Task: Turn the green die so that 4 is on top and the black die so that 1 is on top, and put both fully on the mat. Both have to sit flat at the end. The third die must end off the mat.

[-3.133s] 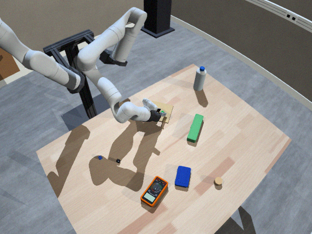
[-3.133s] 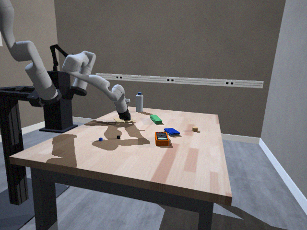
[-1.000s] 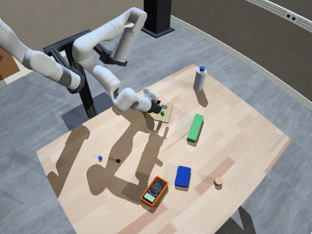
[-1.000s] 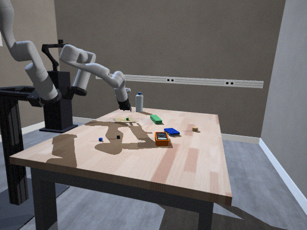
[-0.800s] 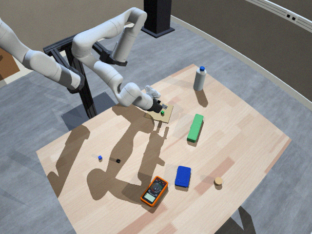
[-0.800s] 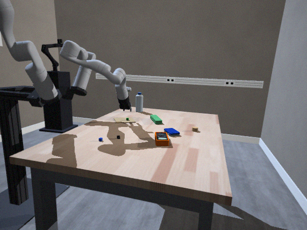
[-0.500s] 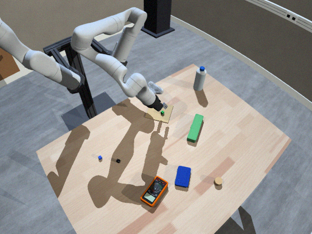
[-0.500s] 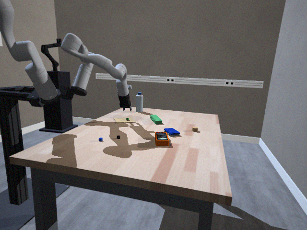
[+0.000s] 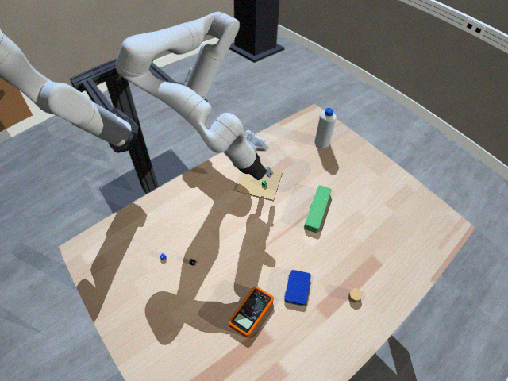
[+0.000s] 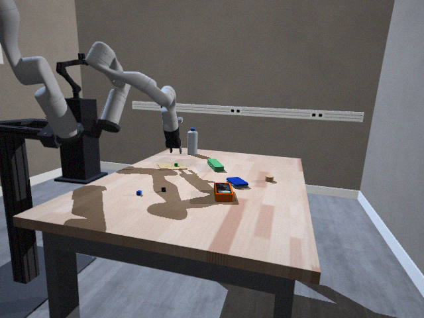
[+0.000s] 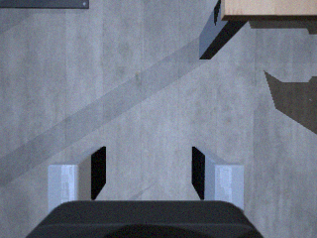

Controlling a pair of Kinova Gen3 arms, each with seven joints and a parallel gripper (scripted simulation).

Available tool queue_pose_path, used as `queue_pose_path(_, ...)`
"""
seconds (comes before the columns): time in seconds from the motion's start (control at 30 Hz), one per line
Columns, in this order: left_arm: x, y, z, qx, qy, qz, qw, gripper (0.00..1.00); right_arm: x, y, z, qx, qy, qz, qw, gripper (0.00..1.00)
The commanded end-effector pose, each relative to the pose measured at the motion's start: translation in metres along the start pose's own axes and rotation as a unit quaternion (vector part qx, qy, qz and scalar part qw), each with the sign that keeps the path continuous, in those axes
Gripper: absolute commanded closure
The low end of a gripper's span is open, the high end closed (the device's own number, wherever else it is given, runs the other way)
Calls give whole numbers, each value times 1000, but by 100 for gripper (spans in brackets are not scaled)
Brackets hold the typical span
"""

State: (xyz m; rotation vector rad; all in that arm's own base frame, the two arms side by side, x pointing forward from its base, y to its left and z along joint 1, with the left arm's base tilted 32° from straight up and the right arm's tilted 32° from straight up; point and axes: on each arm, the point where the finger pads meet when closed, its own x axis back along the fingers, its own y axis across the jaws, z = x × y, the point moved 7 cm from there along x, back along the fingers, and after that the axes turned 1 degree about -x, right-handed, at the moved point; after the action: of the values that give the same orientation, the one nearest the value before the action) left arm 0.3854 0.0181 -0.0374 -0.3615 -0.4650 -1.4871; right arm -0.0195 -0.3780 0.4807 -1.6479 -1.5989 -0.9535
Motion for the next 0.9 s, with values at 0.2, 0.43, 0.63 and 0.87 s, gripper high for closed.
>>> queue_pose_path(0.2, 0, 1, 8, -2, -59, 0, 998, 7, 1, 0, 0, 0, -1, 0, 1000, 0)
queue_pose_path(0.43, 0, 0, 15, 0, -96, -3, 995, 7, 1, 0, 0, 0, -1, 0, 1000, 0)
queue_pose_path(0.63, -1, 0, 20, 1, -110, -5, 994, 7, 1, 0, 0, 0, -1, 0, 1000, 0)
queue_pose_path(0.87, -1, 0, 21, 1, -110, -5, 994, 7, 1, 0, 0, 0, -1, 0, 1000, 0)
